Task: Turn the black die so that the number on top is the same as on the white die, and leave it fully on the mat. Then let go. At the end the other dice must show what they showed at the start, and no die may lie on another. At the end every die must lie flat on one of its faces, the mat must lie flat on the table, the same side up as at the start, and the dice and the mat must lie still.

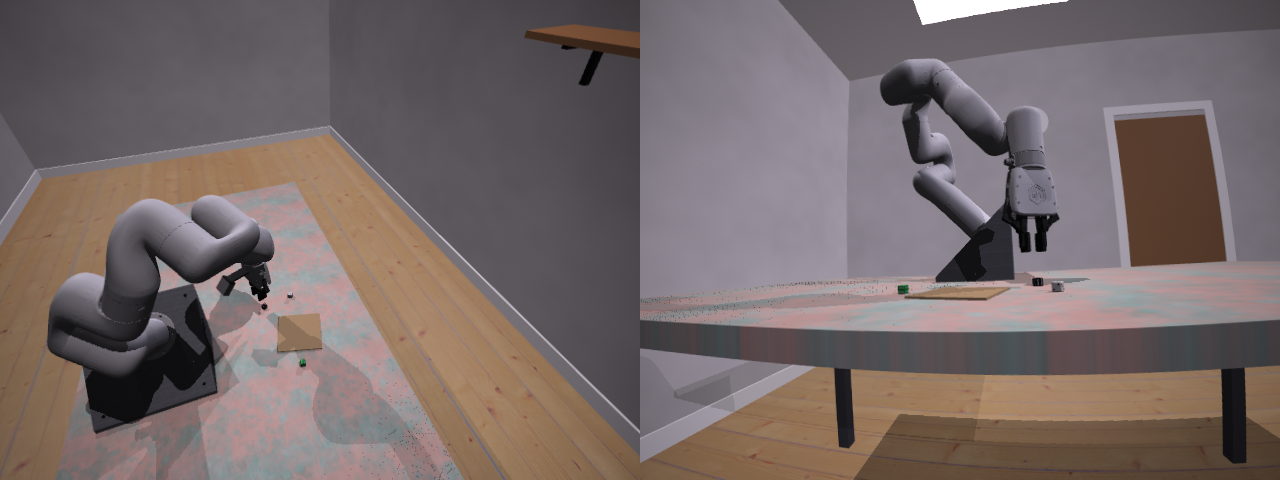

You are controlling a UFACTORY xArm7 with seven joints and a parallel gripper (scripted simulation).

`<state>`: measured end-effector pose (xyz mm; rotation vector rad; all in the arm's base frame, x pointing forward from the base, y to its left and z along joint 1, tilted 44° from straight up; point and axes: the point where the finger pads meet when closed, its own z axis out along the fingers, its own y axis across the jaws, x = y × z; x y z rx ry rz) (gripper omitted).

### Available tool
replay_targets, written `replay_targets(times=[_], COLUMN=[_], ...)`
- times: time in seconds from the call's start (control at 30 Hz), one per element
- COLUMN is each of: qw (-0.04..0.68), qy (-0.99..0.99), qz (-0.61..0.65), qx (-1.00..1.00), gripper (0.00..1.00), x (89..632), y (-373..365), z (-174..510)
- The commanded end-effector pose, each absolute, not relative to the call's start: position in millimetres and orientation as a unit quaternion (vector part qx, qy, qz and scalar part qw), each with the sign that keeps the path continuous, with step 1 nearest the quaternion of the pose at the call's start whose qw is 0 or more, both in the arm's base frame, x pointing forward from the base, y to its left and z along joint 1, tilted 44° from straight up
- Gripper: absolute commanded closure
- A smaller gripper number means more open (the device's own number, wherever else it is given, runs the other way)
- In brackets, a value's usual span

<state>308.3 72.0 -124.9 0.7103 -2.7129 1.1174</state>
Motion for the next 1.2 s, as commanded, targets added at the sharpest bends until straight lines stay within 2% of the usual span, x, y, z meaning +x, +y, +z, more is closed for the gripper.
replay_targets(times=[0.0, 1.17], qw=[0.061, 0.061], qy=[-0.897, -0.897], qz=[0.368, 0.368], qx=[0.237, 0.237], gripper=[0.69, 0.69], x=[309, 313], y=[70, 41], z=[-128, -158])
